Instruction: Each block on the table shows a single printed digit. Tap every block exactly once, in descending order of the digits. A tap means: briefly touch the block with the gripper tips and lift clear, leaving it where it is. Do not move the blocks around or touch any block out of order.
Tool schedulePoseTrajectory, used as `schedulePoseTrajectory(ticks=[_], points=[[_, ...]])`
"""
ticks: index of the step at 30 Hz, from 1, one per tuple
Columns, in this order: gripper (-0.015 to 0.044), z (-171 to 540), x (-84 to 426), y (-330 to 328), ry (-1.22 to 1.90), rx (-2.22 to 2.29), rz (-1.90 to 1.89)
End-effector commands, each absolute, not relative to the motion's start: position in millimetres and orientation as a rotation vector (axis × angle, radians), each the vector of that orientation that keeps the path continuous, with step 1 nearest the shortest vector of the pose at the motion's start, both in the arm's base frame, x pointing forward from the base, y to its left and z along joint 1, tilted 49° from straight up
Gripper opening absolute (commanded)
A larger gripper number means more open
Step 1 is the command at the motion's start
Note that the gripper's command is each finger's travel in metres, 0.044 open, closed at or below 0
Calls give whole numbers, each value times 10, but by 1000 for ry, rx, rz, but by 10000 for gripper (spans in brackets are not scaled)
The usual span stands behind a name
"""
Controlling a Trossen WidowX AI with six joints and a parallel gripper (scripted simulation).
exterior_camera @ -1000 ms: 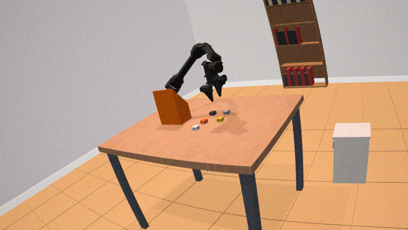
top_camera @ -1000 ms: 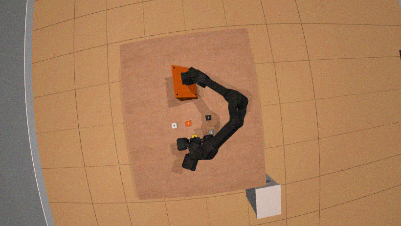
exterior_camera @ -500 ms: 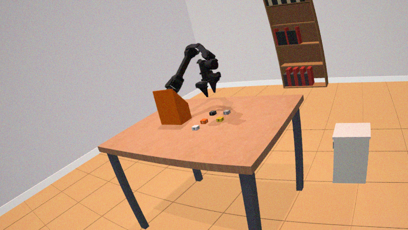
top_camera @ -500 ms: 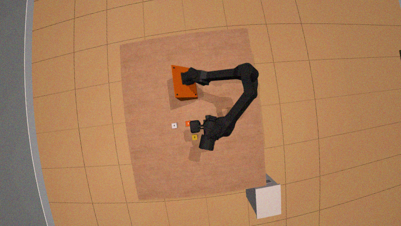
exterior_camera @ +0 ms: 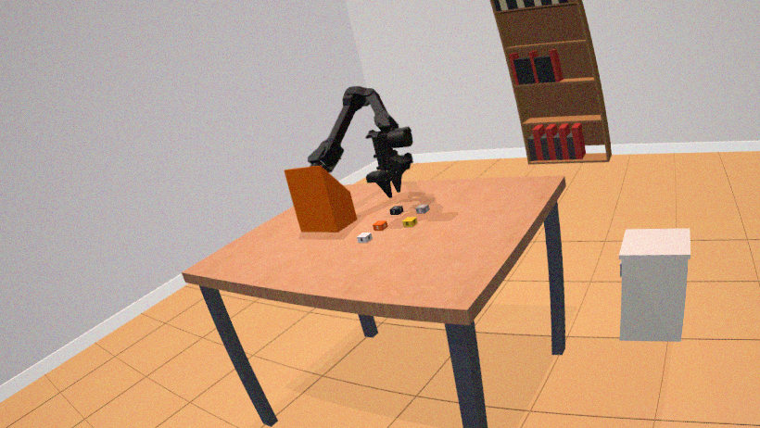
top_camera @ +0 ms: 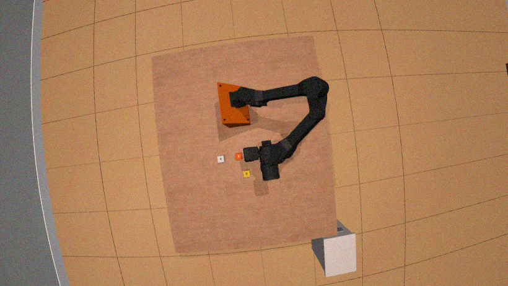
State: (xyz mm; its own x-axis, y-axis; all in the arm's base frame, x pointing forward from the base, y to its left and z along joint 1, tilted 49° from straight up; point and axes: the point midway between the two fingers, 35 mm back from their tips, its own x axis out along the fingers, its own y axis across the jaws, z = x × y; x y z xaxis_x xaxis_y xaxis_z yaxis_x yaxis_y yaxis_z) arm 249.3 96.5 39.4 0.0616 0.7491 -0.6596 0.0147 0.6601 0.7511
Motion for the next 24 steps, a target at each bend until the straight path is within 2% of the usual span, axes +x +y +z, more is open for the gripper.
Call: schedulePoseTrajectory(ticks=[1, 4, 24], points=[[85, 273, 2437, 1125, 1433, 708, 634], [20, 273, 2437, 1125, 1433, 708, 634], [20, 151, 2449, 1262, 1434, 708, 634]])
